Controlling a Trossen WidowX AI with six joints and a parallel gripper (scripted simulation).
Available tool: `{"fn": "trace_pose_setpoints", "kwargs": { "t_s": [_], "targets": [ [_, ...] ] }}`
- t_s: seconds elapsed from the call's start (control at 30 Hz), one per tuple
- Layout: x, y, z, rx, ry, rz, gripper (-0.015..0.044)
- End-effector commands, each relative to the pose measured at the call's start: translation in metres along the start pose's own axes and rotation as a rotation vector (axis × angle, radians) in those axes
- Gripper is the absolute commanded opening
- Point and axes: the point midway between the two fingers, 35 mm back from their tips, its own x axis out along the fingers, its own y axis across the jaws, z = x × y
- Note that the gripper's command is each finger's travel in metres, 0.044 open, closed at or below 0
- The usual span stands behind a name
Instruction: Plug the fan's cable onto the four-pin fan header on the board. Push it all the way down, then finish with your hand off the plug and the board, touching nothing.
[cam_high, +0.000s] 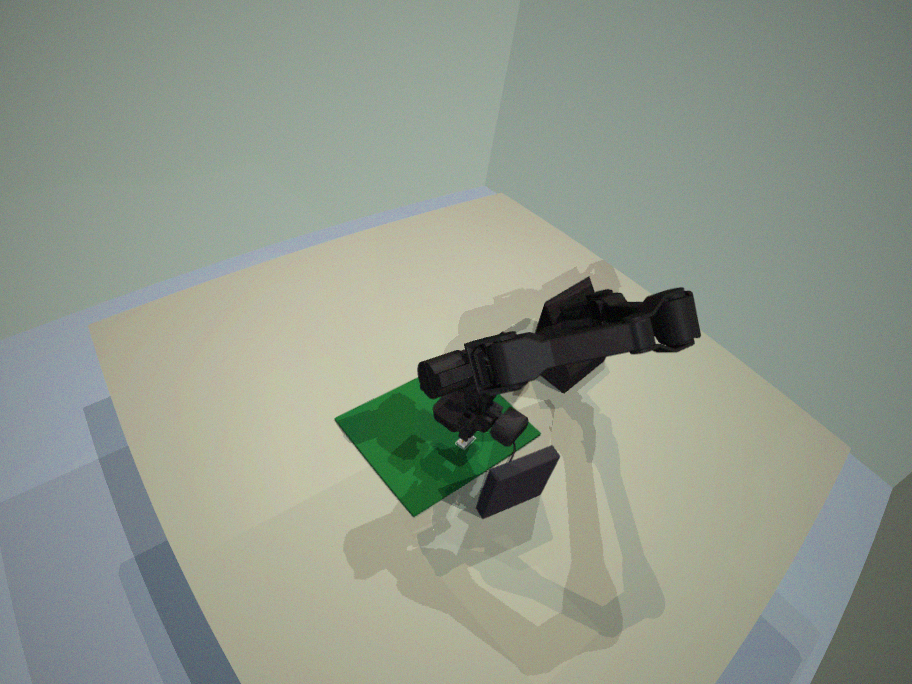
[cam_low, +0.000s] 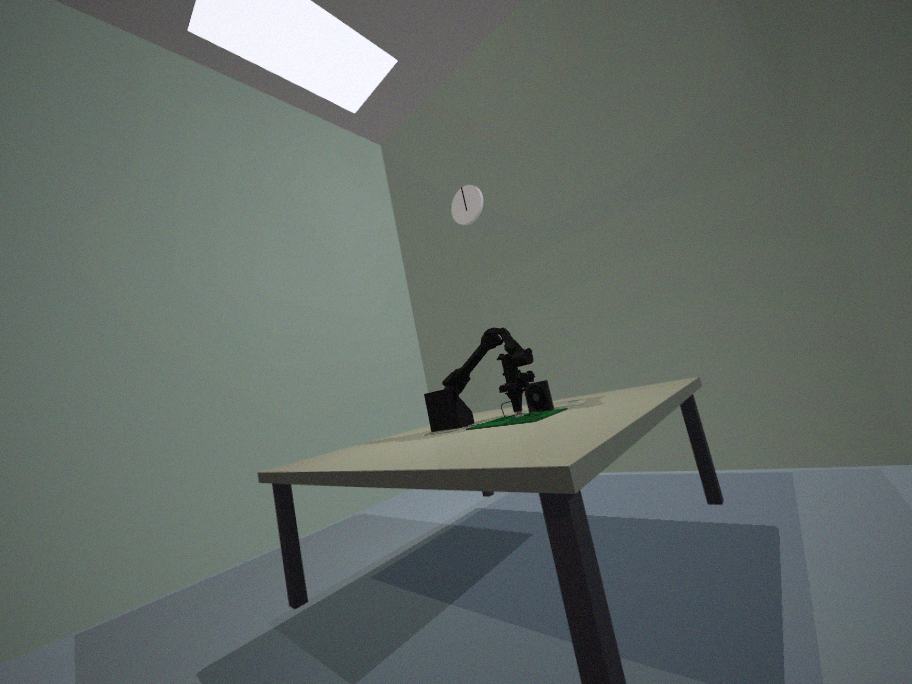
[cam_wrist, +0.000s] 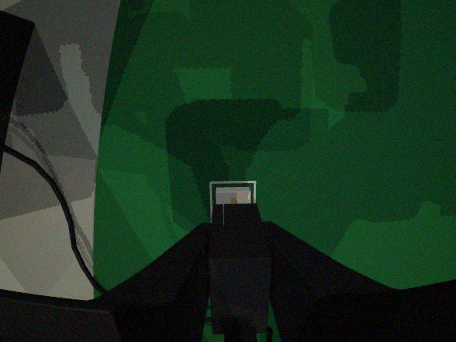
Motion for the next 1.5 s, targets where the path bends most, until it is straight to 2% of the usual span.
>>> {"fn": "trace_pose_setpoints", "kwargs": {
  "t_s": [0.0,0.93,1.27,1.37,1.47],
  "targets": [
    [0.003,0.001,-0.001,0.007,0.001,0.006,0.0000],
    [0.018,0.001,-0.001,0.008,0.001,0.007,0.0000],
    [0.013,0.000,0.000,0.002,-0.004,0.002,0.0260],
    [0.010,-0.001,0.000,0.003,-0.004,0.002,0.0260],
    [-0.029,-0.002,0.001,0.006,0.000,0.002,0.0260]
  ]
}}
